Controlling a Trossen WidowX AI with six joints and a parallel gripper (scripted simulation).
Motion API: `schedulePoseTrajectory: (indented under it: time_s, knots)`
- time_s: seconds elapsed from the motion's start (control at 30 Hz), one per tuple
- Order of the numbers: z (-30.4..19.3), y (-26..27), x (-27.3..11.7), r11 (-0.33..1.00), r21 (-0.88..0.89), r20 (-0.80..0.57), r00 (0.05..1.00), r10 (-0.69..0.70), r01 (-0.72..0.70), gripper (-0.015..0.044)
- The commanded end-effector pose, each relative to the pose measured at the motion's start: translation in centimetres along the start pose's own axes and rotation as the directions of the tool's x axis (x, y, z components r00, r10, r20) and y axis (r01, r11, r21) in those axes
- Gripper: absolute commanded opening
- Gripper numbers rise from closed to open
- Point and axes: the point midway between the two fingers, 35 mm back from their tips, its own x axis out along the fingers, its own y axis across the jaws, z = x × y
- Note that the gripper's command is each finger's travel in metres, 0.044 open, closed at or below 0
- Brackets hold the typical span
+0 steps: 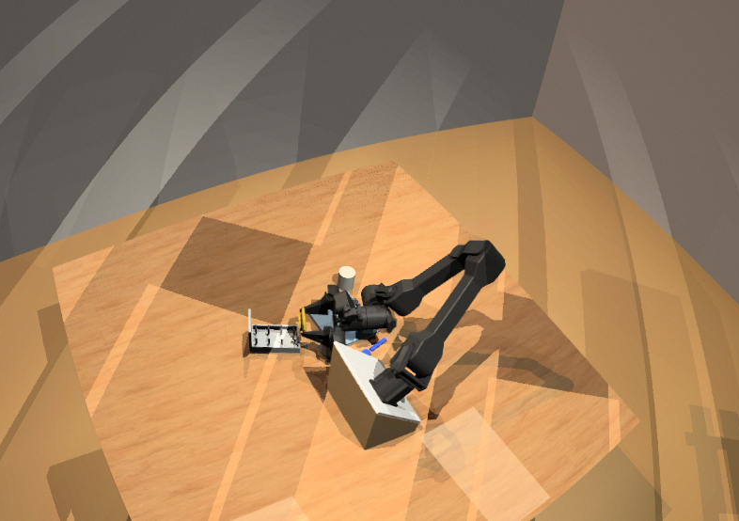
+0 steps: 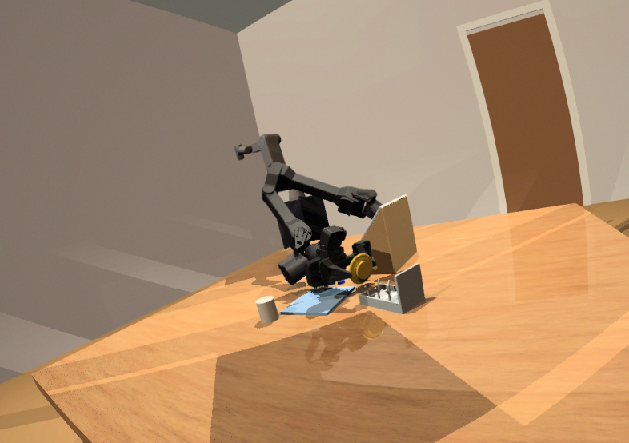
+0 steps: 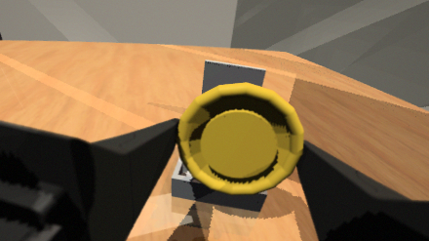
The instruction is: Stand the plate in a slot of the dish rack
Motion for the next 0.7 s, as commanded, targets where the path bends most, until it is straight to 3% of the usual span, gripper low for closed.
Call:
schedulePoseTrajectory:
  time_s: [0.0,0.67]
  knots:
    - [0.2,0.2,0.9,1.000,0.004,0.004,1.000,0.004,-0.004,0.0000]
    - [0.5,0.3,3.5,1.000,-0.005,0.006,1.000,-0.005,0.005,0.0000]
